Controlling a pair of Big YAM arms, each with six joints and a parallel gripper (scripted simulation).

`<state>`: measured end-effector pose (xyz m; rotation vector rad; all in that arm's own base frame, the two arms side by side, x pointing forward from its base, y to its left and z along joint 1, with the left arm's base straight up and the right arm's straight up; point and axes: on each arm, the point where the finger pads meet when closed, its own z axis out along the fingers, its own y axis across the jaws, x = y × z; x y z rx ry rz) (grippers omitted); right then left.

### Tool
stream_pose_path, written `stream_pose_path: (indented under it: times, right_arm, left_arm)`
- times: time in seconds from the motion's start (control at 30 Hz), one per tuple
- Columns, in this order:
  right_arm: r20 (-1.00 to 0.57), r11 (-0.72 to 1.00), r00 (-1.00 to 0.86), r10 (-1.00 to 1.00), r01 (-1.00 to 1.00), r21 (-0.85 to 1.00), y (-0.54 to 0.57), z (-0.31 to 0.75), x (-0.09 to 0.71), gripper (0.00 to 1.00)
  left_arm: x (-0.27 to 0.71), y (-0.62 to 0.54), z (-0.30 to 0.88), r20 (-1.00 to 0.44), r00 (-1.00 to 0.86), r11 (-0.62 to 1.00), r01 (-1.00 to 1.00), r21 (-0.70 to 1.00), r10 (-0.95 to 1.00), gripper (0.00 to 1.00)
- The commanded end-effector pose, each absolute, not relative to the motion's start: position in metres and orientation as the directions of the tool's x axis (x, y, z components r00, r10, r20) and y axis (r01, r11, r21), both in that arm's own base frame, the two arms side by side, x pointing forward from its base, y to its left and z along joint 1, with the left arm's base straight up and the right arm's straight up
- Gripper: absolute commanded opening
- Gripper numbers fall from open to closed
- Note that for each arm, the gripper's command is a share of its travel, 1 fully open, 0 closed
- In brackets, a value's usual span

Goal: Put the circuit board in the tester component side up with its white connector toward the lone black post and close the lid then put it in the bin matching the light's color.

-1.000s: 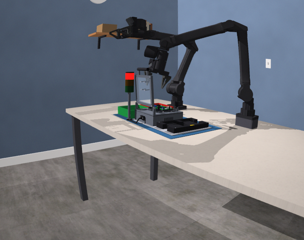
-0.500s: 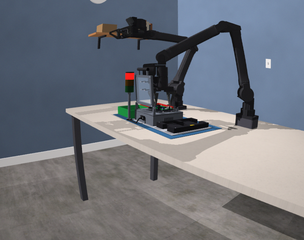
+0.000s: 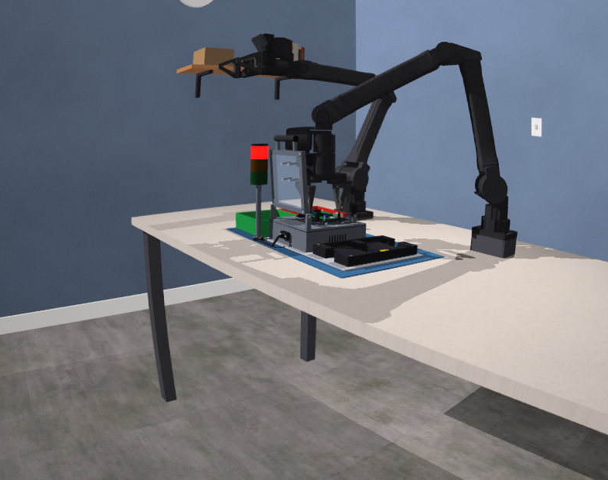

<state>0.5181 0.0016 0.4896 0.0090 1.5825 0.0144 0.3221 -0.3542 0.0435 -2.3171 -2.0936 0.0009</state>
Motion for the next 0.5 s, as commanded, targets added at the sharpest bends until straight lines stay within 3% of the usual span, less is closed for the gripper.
stream_pose_path:
  times: [0.0, 0.47]
  right_arm:
    - [-1.000, 1.000, 0.011, 0.000, 0.000, 0.000, 0.000, 0.498, 0.518, 1.00]
    - [-1.000, 1.000, 0.011, 0.000, 0.000, 0.000, 0.000, 0.498, 0.518, 1.00]
  left_arm:
    - [0.332, -0.362, 0.040, -0.001, 0.078, -0.078, 0.997, 0.001, 0.997, 0.98]
    - [0.333, -0.363, 0.033, -0.013, 0.078, -0.078, 0.997, 0.013, 0.997, 0.98]
